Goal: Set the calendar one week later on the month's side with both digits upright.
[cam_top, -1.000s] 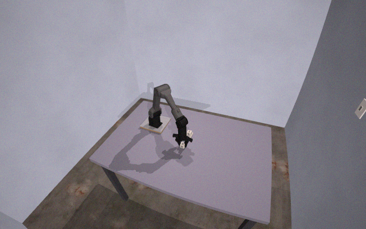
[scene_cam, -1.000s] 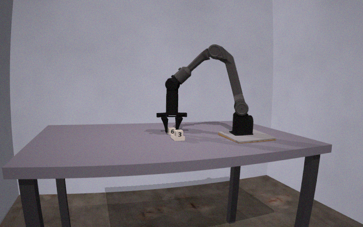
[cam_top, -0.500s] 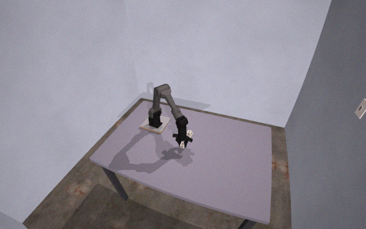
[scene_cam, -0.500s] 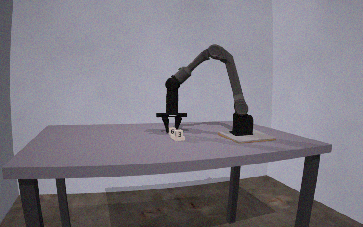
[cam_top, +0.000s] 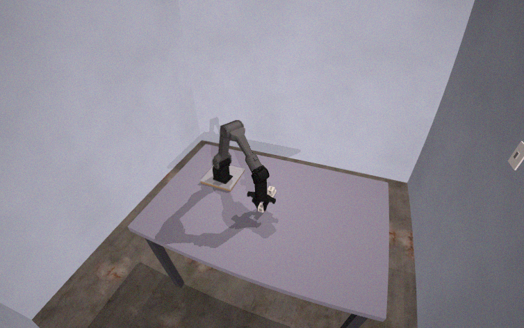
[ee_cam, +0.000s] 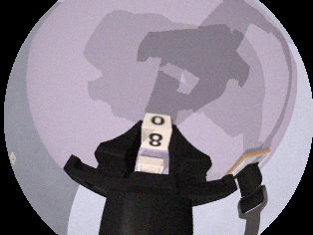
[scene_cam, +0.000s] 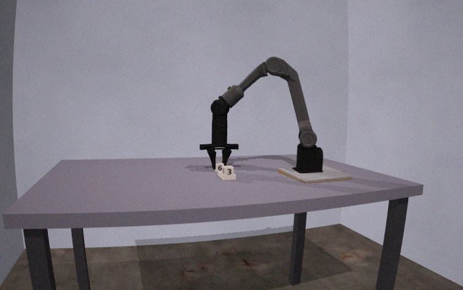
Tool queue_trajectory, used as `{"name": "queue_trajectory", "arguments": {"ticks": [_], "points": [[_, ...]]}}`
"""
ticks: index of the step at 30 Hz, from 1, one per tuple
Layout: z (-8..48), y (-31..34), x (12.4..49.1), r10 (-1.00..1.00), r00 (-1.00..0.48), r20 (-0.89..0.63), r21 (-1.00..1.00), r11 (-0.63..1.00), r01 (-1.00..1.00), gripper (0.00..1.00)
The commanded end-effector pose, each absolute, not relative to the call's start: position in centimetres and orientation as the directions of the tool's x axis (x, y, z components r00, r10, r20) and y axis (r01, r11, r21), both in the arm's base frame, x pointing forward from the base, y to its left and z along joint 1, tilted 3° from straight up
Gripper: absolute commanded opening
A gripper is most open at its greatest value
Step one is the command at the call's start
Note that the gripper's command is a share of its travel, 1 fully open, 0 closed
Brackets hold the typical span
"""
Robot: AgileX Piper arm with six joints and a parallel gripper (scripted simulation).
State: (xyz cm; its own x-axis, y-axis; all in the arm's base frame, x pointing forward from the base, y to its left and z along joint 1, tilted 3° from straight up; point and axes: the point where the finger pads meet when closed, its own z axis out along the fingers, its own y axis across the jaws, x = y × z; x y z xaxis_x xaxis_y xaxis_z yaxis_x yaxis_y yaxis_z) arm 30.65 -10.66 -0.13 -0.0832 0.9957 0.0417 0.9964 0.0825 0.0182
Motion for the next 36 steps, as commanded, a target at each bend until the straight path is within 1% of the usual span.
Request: {"name": "queue_trajectory", "arguments": {"ticks": [1, 17, 24, 36], "points": [[-0.2, -10.6, 30.6, 0.995, -0.084, 0.044, 0.017, 0.083, 0.996, 0.37], [-0.2, -10.6, 30.6, 0.995, -0.084, 0.044, 0.017, 0.083, 0.996, 0.37], [1.1, -10.7, 30.7, 0.996, -0.084, 0.041, 0.022, 0.083, 0.996, 0.37], [9.0, -11.1, 30.6, 0.996, -0.083, 0.040, 0.022, 0.083, 0.996, 0.37]]}}
